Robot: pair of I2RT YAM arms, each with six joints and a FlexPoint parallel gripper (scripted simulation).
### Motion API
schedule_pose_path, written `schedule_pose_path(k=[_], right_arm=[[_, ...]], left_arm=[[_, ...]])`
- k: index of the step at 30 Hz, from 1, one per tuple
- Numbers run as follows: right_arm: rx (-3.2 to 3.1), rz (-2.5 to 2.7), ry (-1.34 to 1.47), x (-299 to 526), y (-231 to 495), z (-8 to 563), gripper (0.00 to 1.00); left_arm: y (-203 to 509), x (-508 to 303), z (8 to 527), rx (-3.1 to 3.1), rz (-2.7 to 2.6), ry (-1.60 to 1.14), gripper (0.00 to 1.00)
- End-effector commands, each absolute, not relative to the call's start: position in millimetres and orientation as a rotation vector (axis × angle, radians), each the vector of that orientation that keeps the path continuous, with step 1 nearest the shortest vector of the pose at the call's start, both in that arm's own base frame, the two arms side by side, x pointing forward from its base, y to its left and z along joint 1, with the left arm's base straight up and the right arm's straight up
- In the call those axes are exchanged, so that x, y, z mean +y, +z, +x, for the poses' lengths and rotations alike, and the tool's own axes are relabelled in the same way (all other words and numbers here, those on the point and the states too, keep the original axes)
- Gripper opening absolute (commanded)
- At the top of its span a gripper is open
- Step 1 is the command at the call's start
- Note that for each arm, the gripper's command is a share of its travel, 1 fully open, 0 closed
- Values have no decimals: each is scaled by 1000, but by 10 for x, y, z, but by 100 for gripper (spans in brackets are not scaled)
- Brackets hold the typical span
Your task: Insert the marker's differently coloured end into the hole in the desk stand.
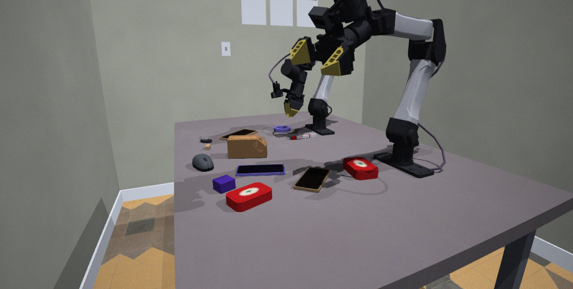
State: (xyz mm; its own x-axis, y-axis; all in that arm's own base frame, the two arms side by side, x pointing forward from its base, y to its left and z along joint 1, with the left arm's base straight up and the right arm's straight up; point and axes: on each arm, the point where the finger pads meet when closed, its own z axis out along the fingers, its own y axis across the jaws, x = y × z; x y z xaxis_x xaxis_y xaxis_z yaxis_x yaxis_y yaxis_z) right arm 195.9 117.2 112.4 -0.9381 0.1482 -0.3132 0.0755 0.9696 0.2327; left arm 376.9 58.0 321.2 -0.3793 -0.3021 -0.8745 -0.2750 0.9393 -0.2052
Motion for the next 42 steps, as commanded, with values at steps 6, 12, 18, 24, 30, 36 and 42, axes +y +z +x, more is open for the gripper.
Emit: schedule_pose_path(k=[6, 12, 18, 24, 30, 36, 42], right_arm=[[2865, 173, 107, 1083, 844, 1405, 50], [2868, 115, 38, 1050, 736, 1209, 50], [2872, 24, -10, 1020, 655, 1047, 50], [2869, -14, 17, 1070, 670, 1033, 50], [2894, -24, 7, 1069, 621, 1001, 50], [2902, -42, -19, 1021, 532, 1005, 50], [2886, -38, 23, 1095, 663, 1031, 50]], left_arm=[[3935, 232, 3855, 1664, -115, -23, 100], [4104, 105, 3807, 1564, -30, -2, 100], [4256, -33, 3726, 1491, 29, -5, 100], [4292, 41, 3686, 1485, -1, 16, 100], [4345, 19, 3694, 1477, -5, -4, 100], [4341, 19, 3697, 1478, -4, -2, 100], [4341, 19, 3697, 1478, -4, -2, 100]])
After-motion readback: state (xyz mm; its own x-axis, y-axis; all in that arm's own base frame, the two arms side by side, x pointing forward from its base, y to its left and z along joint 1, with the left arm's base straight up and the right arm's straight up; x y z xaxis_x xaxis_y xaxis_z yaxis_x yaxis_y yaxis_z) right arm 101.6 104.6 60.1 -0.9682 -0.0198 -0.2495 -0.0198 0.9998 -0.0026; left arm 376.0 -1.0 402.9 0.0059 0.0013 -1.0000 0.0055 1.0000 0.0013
